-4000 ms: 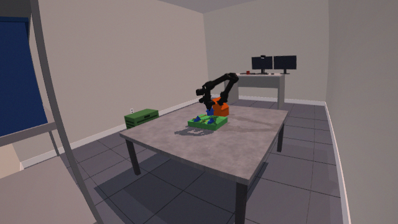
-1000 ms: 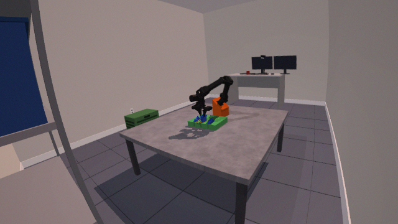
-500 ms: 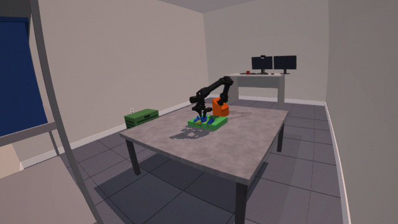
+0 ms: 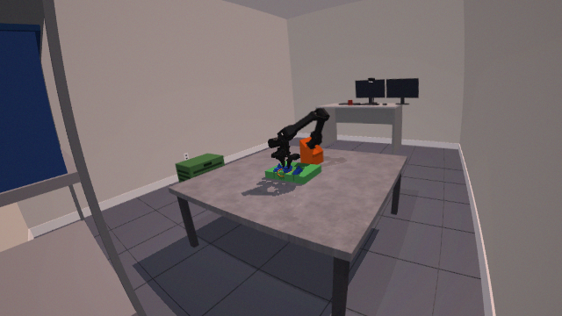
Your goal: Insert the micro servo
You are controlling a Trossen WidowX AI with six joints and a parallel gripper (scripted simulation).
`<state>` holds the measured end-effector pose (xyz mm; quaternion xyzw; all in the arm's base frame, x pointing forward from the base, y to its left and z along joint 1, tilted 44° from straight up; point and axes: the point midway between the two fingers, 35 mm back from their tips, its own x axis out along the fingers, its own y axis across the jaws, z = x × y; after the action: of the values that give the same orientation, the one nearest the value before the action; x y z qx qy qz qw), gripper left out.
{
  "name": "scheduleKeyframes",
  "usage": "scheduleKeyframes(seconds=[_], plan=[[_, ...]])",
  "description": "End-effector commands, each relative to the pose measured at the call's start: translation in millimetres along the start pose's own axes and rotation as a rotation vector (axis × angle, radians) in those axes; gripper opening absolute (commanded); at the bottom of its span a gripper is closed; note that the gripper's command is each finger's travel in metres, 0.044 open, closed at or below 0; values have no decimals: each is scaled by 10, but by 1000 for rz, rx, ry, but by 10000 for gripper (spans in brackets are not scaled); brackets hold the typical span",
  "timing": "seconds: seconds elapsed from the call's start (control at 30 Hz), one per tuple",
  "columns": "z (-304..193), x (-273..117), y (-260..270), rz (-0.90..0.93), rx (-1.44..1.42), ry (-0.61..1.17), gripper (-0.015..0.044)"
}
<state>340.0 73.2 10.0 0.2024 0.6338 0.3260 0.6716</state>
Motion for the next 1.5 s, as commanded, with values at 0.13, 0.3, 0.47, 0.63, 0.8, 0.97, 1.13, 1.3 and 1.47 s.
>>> scheduleKeyframes(seconds=[0.13,0.3,0.47,0.63,0.8,0.97,1.13,1.3,1.47], plan=[[-5,71,0,3,6,-1,0],[-5,122,0,3,6,-1,0],[-5,171,1,4,6,-1,0],[-5,160,-3,4,6,-1,79],[-6,161,-3,4,6,-1,187],[-33,-159,-1,2,6,-1,187],[-62,-190,0,2,6,-1,187],[-383,-430,-53,-5,15,-4,319],[-1022,-787,-31,-3,12,4,440]])
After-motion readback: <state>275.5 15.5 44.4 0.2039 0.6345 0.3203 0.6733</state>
